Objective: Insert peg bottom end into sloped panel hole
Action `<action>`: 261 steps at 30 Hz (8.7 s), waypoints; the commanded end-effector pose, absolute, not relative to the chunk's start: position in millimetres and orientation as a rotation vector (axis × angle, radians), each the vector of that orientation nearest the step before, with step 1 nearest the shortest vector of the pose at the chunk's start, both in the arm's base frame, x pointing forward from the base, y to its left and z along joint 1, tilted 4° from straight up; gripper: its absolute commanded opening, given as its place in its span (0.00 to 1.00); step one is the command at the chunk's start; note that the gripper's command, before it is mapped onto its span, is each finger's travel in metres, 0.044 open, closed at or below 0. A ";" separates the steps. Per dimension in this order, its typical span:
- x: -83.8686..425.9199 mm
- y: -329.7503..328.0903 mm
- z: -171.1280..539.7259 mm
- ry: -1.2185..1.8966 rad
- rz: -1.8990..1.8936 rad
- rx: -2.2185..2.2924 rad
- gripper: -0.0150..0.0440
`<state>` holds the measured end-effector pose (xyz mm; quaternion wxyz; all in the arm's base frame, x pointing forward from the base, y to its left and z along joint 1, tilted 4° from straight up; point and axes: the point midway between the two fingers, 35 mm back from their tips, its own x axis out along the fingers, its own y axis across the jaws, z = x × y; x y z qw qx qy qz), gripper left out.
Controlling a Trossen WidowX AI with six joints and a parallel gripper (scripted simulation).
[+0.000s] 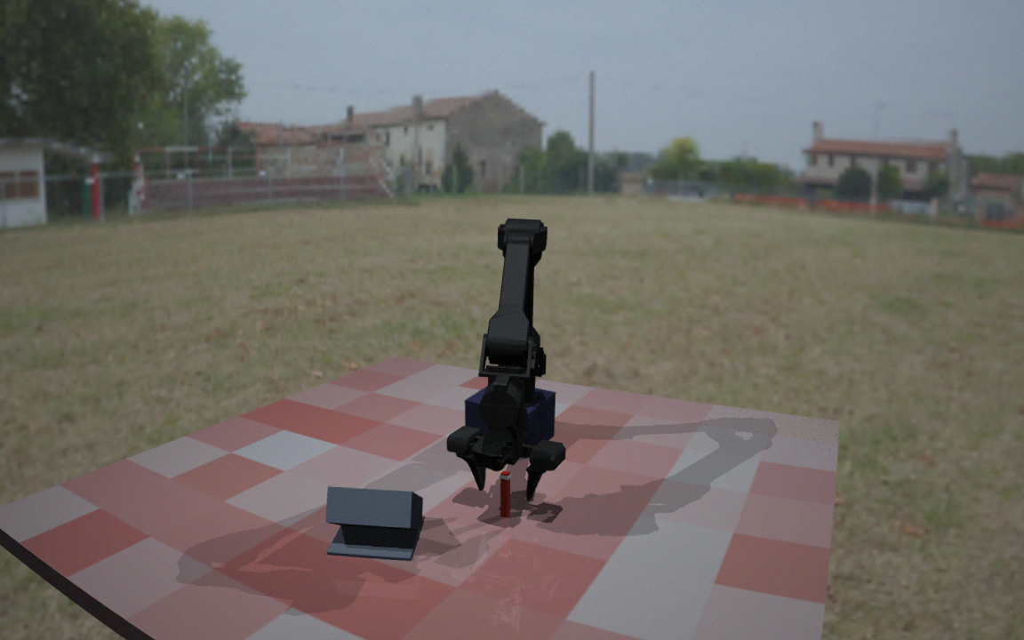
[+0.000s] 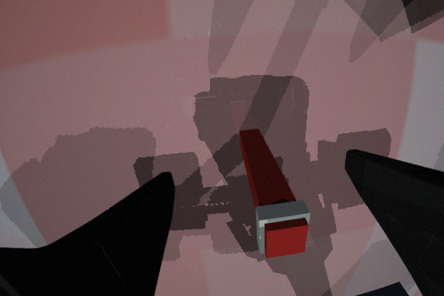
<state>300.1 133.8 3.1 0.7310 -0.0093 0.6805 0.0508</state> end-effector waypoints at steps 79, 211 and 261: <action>323.6 88.8 90.6 1.426 -0.036 0.334 0.25; 400.6 -41.9 86.4 1.030 -0.361 1.214 0.25; 415.4 -34.4 64.0 1.030 -0.355 1.210 0.25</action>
